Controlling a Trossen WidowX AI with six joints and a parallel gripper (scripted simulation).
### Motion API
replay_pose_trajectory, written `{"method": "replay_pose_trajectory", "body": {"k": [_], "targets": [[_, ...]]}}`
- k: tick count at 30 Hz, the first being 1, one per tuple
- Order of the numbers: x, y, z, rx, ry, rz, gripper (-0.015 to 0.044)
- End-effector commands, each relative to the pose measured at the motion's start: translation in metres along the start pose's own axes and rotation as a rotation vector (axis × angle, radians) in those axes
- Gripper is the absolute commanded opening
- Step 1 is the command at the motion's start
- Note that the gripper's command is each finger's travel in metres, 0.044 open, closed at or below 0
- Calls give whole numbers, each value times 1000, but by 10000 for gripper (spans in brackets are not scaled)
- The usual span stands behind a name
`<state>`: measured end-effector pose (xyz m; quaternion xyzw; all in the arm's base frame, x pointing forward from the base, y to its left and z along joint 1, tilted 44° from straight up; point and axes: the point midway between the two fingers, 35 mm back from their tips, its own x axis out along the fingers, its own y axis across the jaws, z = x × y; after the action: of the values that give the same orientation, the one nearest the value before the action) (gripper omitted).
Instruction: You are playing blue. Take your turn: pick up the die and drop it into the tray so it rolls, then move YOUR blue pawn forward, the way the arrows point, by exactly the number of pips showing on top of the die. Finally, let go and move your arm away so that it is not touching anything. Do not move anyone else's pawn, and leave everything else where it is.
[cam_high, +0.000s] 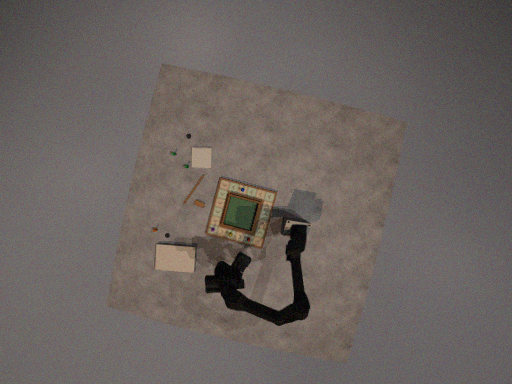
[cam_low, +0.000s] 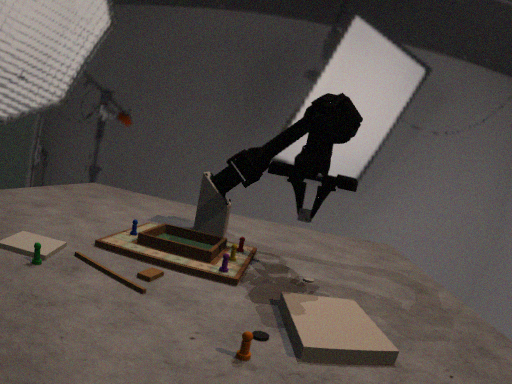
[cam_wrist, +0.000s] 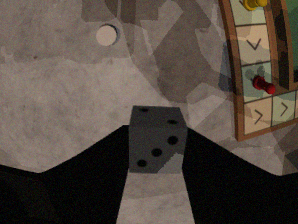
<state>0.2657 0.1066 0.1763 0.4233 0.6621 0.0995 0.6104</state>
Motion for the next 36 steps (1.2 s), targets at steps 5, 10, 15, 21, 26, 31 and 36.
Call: {"method": "replay_pose_trajectory", "body": {"k": [5,10,15,21,26,31,36], "targets": [[-8,-5,6,45,0,1,0],[-1,-30,32,218,-9,-11,0],[4,-57,55,392,-16,-19,0],[10,-93,77,600,-21,-23,0],[16,-125,91,773,-22,-23,0],[21,-157,100,946,-19,-19,0],[27,-190,106,1118,-12,-12,0]]}}
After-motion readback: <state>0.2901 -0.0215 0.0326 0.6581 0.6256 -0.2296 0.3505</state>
